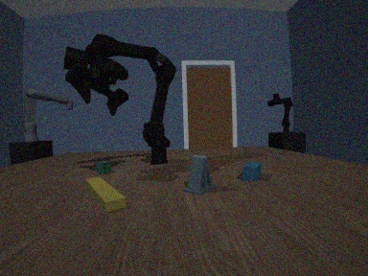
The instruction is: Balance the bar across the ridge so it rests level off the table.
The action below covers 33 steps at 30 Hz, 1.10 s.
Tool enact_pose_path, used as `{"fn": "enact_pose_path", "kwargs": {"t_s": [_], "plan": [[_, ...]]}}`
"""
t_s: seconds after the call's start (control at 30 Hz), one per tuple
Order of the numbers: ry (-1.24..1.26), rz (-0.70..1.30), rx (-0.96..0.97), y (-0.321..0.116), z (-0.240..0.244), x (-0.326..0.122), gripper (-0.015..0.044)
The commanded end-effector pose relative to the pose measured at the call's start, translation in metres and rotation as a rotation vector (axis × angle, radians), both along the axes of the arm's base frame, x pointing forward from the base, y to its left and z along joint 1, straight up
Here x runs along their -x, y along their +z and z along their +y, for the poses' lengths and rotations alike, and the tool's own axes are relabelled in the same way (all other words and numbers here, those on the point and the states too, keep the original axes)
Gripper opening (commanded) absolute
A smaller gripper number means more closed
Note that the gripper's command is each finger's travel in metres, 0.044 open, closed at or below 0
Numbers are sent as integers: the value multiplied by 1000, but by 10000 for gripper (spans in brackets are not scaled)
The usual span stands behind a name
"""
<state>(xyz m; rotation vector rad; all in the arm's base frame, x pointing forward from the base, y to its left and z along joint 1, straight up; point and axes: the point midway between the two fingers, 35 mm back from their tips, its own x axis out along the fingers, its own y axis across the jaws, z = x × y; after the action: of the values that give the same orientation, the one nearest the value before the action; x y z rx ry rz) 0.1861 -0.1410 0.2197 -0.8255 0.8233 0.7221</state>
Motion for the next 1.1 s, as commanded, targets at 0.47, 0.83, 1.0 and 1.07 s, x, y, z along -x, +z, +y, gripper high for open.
{"fn": "enact_pose_path", "kwargs": {"t_s": [0.47, 0.83, 1.0, 1.07], "plan": [[-79, 162, -61, -18, 0, -43, 315], [-162, 308, -60, -36, 7, -79, 315], [-200, 362, -47, -46, 14, -96, 315], [-208, 377, -42, -50, 18, -103, 315]]}}
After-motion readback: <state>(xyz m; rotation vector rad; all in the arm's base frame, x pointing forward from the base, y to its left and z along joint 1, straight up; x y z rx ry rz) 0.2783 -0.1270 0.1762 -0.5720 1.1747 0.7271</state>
